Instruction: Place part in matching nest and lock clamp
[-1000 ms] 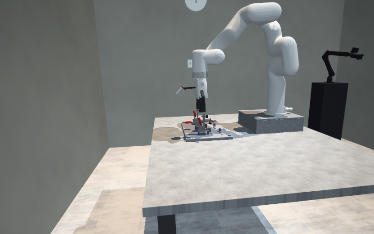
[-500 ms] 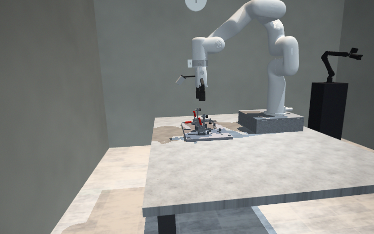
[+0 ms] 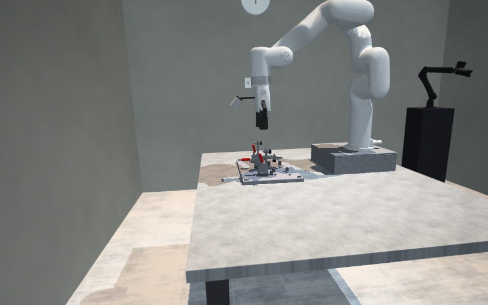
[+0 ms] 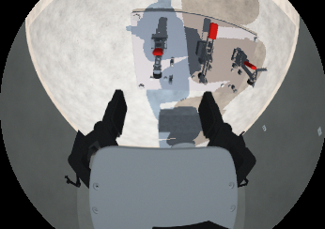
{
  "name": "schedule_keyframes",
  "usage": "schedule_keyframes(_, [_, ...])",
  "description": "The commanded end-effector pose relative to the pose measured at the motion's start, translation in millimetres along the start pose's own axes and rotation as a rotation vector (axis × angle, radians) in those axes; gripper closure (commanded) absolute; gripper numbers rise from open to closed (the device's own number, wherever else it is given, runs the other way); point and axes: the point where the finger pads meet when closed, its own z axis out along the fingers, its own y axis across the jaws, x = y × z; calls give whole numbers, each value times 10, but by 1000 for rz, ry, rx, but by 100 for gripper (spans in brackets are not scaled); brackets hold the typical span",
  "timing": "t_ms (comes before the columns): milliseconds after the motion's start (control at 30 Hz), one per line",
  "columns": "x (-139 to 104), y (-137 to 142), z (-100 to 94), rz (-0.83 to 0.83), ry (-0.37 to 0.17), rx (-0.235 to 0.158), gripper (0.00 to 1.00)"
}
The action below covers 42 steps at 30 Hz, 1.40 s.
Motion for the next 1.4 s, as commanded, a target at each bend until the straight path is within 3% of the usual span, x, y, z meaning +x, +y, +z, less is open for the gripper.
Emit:
schedule_keyframes(0, [-5, 95, -18, -1, 5, 1, 0])
schedule_keyframes(200, [-75, 484, -18, -1, 5, 1, 0])
schedule_keyframes(433, [-195, 1150, -18, -1, 5, 2, 0])
schedule_keyframes(500, [-195, 1150, -18, -1, 5, 2, 0])
schedule_keyframes(833, [-392, 2246, -18, -1, 6, 2, 0])
schedule_keyframes(1000, [-467, 2662, -18, -1, 6, 2, 0])
schedule_keyframes(1067, [-467, 2662, -18, -1, 6, 2, 0])
schedule_keyframes(1367, [-597, 3385, -19, -1, 7, 2, 0])
